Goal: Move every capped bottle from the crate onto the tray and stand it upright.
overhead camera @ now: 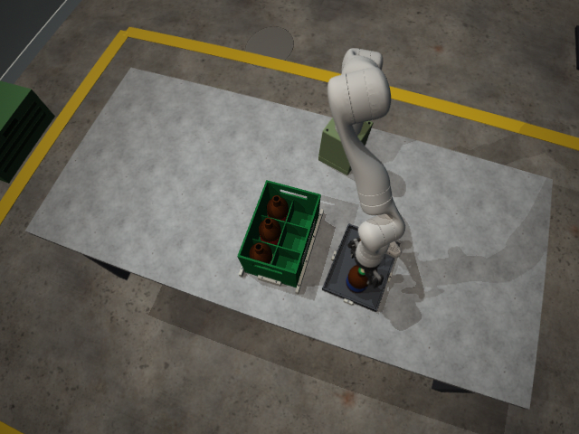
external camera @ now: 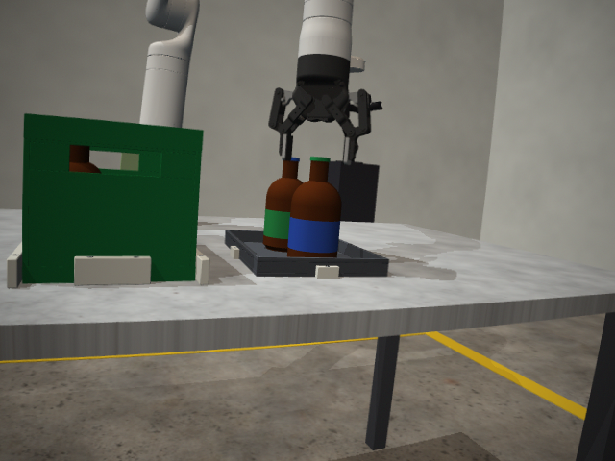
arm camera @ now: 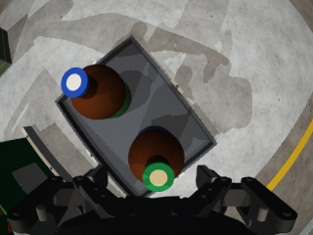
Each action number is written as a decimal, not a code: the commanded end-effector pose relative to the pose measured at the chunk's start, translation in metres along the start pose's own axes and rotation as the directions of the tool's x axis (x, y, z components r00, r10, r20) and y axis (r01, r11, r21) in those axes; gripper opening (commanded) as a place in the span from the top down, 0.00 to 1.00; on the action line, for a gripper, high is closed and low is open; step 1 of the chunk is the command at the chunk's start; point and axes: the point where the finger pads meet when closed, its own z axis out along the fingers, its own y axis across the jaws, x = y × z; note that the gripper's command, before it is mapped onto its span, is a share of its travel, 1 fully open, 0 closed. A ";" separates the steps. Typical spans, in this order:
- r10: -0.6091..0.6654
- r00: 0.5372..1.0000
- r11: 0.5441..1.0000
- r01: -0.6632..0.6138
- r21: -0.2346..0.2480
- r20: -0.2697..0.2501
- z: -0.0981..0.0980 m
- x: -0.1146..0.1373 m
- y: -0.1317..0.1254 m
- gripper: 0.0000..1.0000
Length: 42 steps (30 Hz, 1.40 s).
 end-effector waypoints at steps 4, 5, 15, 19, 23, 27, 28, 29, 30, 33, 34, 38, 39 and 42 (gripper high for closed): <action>0.000 1.000 1.000 0.000 -0.002 0.001 -0.001 0.000 0.001 0.00; 0.000 1.000 1.000 0.000 -0.002 0.001 -0.001 0.000 0.001 0.00; 0.000 1.000 1.000 0.000 -0.002 0.001 -0.001 0.000 0.001 0.00; 0.000 1.000 1.000 0.000 -0.002 0.001 -0.001 0.000 0.001 0.00; 0.000 1.000 1.000 0.000 -0.002 0.001 -0.004 0.000 0.001 0.00; 0.000 1.000 1.000 0.000 -0.001 0.001 -0.018 0.000 0.001 0.00; 0.000 1.000 1.000 0.000 -0.001 0.001 -0.021 0.000 0.001 0.00; 0.000 1.000 1.000 0.000 -0.001 0.001 -0.024 0.000 0.001 0.00; 0.000 1.000 1.000 0.000 -0.001 0.001 -0.028 0.000 0.001 0.00; 0.000 1.000 1.000 0.000 -0.001 0.001 -0.038 0.000 0.001 0.00; 0.000 1.000 1.000 0.000 -0.001 0.001 -0.041 0.000 0.001 0.00; 0.000 1.000 1.000 0.000 -0.001 0.001 -0.051 0.000 0.001 0.00; 0.000 1.000 1.000 0.000 -0.001 0.001 -0.051 0.000 0.001 0.00; -0.003 1.000 1.000 0.003 0.006 -0.005 -0.048 0.002 -0.001 0.00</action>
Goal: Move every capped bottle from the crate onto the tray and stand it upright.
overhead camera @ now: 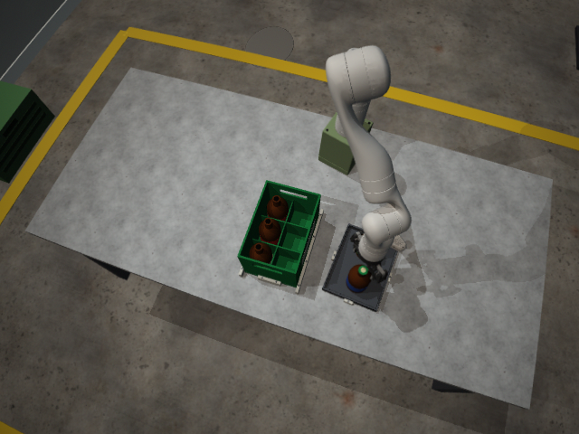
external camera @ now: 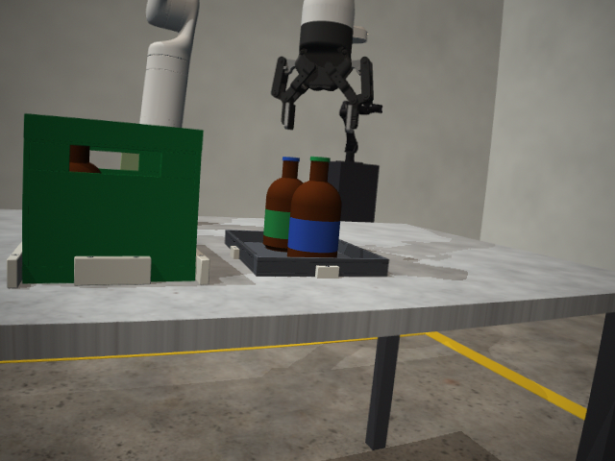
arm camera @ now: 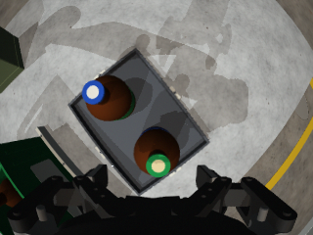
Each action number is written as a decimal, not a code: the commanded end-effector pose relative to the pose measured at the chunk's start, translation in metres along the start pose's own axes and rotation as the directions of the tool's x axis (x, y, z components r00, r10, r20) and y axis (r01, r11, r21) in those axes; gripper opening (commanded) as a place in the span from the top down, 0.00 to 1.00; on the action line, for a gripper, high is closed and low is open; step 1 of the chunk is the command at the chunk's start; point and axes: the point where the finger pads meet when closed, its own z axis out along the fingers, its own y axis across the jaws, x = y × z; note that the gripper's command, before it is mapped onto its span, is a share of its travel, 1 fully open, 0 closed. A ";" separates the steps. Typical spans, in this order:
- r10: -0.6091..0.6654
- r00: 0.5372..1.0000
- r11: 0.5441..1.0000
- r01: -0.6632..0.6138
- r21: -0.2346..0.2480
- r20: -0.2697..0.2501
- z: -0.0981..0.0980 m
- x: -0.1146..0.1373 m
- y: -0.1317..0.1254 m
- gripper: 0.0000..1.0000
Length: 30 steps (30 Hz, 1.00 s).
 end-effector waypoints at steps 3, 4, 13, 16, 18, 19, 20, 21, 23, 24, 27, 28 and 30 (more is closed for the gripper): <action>0.002 1.000 1.000 -0.002 -0.004 0.003 -0.005 -0.002 0.001 0.00; 0.002 1.000 1.000 -0.002 -0.005 0.004 -0.006 -0.002 0.001 0.00; 0.004 1.000 1.000 -0.004 -0.009 0.008 -0.015 -0.005 0.003 0.00; 0.002 1.000 1.000 -0.002 -0.007 0.005 -0.020 -0.004 0.002 0.00; 0.002 1.000 1.000 -0.002 -0.007 0.005 -0.027 -0.004 0.002 0.00; 0.002 1.000 1.000 -0.002 -0.007 0.005 -0.030 -0.004 0.002 0.00; 0.002 1.000 1.000 -0.002 -0.007 0.005 -0.033 -0.004 0.002 0.00; 0.002 1.000 1.000 -0.002 -0.007 0.005 -0.037 -0.004 0.002 0.00; 0.002 1.000 1.000 -0.002 -0.007 0.005 -0.043 -0.004 0.002 0.00; 0.002 1.000 1.000 -0.002 -0.007 0.005 -0.047 -0.004 0.002 0.00; 0.002 1.000 1.000 -0.002 -0.007 0.005 -0.057 -0.004 0.002 0.00; 0.002 1.000 1.000 -0.002 -0.007 0.005 -0.060 -0.004 0.002 0.00; 0.002 1.000 1.000 -0.002 -0.007 0.005 -0.063 -0.004 0.002 0.00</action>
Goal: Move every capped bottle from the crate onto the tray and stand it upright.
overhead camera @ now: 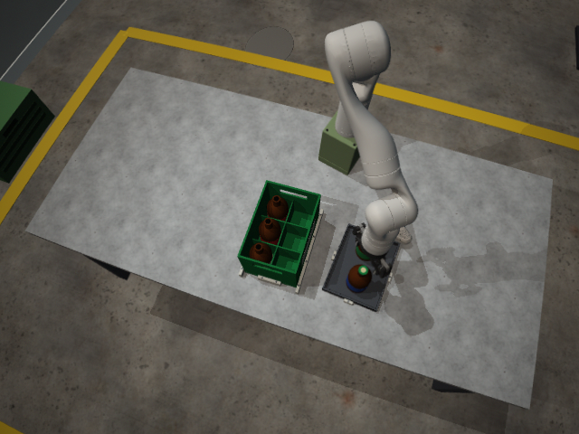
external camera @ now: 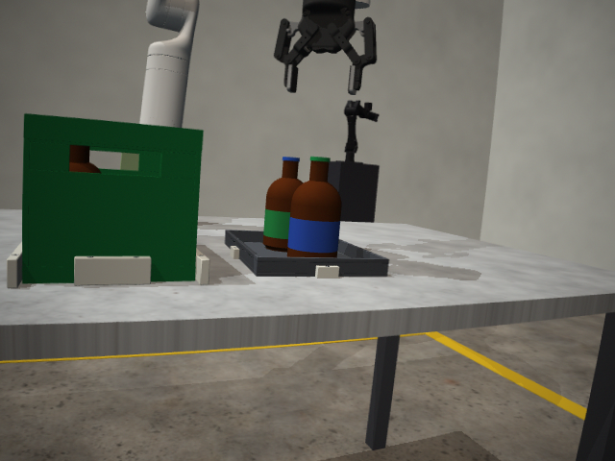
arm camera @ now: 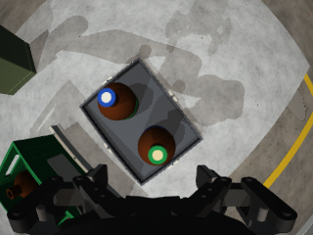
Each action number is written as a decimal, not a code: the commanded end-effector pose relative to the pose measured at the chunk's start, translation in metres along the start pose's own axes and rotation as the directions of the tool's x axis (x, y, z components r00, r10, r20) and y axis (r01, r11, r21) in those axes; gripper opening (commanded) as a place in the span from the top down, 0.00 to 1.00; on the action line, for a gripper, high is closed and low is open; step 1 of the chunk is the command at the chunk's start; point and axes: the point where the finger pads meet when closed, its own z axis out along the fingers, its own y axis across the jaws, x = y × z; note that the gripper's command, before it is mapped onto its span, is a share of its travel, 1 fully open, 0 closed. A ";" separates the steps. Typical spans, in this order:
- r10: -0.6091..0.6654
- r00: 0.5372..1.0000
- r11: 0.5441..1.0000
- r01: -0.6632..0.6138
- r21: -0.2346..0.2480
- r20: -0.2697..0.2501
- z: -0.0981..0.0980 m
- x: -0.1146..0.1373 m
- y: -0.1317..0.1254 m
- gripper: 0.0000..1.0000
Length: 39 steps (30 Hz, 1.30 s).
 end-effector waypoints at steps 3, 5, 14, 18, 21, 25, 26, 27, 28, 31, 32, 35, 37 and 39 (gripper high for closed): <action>0.001 1.000 1.000 -0.001 -0.005 0.004 -0.008 -0.001 0.001 0.00; 0.001 1.000 1.000 -0.001 -0.006 0.005 -0.012 -0.002 0.001 0.00; 0.003 1.000 1.000 -0.003 -0.011 0.009 -0.034 -0.005 0.002 0.00; 0.004 1.000 1.000 -0.004 -0.012 0.010 -0.038 -0.005 0.003 0.00; 0.001 1.000 1.000 -0.001 -0.006 0.005 -0.035 -0.003 0.002 0.00; 0.001 1.000 1.000 -0.001 -0.006 0.005 -0.035 -0.003 0.002 0.00; 0.001 1.000 1.000 -0.001 -0.006 0.005 -0.035 -0.003 0.002 0.00; 0.001 1.000 1.000 -0.001 -0.006 0.005 -0.035 -0.003 0.002 0.00; 0.001 1.000 1.000 -0.001 -0.006 0.005 -0.035 -0.003 0.002 0.00; 0.001 1.000 1.000 -0.001 -0.006 0.005 -0.035 -0.003 0.002 0.00; 0.001 1.000 1.000 -0.001 -0.006 0.005 -0.035 -0.003 0.002 0.00; 0.001 1.000 1.000 -0.001 -0.006 0.005 -0.035 -0.003 0.002 0.00; 0.001 1.000 1.000 -0.001 -0.006 0.005 -0.035 -0.003 0.002 0.00; 0.001 1.000 1.000 -0.001 -0.006 0.005 -0.035 -0.003 0.002 0.00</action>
